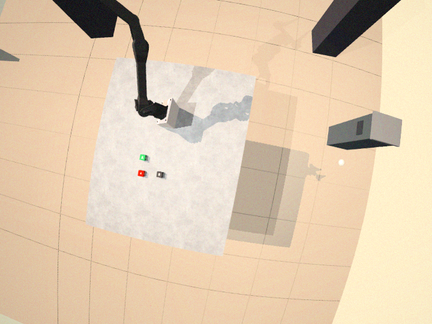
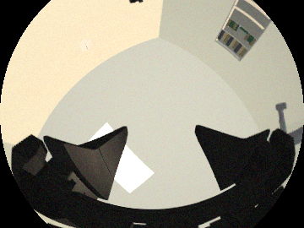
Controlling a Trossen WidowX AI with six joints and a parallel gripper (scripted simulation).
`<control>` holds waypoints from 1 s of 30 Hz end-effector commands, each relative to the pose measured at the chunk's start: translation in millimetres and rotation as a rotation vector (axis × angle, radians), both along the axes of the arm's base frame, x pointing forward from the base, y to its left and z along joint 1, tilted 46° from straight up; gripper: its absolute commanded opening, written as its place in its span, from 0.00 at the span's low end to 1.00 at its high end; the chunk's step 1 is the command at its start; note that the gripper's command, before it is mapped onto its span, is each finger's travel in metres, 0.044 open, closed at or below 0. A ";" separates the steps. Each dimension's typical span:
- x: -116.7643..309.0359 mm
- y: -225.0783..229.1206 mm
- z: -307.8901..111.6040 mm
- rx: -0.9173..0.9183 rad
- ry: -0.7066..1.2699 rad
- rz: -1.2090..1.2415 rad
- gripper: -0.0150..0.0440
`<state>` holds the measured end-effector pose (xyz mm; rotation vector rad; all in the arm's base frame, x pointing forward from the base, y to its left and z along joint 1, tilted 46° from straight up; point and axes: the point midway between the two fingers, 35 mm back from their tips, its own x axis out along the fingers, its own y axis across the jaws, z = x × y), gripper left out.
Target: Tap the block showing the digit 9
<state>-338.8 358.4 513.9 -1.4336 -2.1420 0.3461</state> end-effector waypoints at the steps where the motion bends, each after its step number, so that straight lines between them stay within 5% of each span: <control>1: 2.1 -5.9 8.8 0.021 0.023 0.013 0.93; 3: 20.8 -45.5 61.7 0.152 0.163 0.094 0.93; 17: 127.7 -178.6 183.9 0.566 0.576 0.300 0.93; 30: 305.4 -315.0 224.7 1.038 1.008 0.419 0.93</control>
